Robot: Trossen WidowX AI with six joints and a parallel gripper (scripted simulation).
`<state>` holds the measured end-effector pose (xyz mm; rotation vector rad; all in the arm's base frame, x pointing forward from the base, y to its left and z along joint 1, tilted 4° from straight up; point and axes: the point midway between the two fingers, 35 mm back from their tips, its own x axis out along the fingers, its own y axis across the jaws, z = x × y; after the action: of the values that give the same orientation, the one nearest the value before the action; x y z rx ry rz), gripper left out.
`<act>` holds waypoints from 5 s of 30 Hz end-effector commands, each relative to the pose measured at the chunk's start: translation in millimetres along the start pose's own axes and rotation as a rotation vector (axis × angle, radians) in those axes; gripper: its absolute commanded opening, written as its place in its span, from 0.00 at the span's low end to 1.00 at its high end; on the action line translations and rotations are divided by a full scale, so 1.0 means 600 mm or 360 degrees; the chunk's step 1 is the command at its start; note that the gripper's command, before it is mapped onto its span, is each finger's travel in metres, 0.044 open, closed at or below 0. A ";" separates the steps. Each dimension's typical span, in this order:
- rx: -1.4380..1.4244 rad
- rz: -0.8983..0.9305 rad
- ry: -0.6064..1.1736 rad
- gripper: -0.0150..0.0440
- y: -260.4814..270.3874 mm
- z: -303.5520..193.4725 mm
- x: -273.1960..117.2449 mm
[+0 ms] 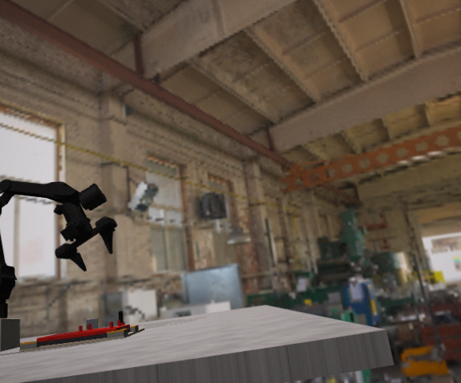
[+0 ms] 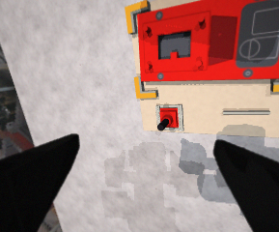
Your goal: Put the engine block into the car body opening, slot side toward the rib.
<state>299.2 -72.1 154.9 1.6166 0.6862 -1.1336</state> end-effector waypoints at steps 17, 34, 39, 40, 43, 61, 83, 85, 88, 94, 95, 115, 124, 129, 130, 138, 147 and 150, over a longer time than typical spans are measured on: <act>-0.0747 -0.0656 0.0183 1.00 -0.181 -0.204 0.073; -0.0771 -0.0677 0.0185 1.00 -0.221 -0.204 0.151; -0.0771 -0.0677 0.0186 1.00 -0.222 -0.205 0.155; -0.0771 -0.0677 0.0186 1.00 -0.223 -0.205 0.157; -0.0771 -0.0677 0.0186 1.00 -0.226 -0.205 0.165; -0.0771 -0.0678 0.0186 1.00 -0.247 -0.206 0.209; -0.0771 -0.0678 0.0186 0.56 -0.260 -0.205 0.233; -0.0771 -0.0678 0.0186 0.50 -0.260 -0.205 0.233; -0.0771 -0.0678 0.0186 0.47 -0.260 -0.205 0.233; -0.0771 -0.0678 0.0186 0.30 -0.259 -0.206 0.230; -0.0771 -0.0678 0.0186 0.25 -0.256 -0.206 0.227; -0.0771 -0.0677 0.0186 0.25 -0.209 -0.210 0.141; -0.0771 -0.0677 0.0186 0.25 -0.194 -0.208 0.097; -0.0771 -0.0677 0.0185 0.25 -0.186 -0.205 0.072; -0.0771 -0.0677 0.0185 0.25 -0.185 -0.205 0.067; -0.0771 -0.0678 0.0185 0.25 -0.177 -0.198 0.026; -0.0771 -0.0678 0.0185 0.25 -0.197 -0.195 0.062; -0.0771 -0.0678 0.0185 0.25 -0.197 -0.195 0.062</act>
<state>254.9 73.3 84.3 1.1543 1.3111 -1.0654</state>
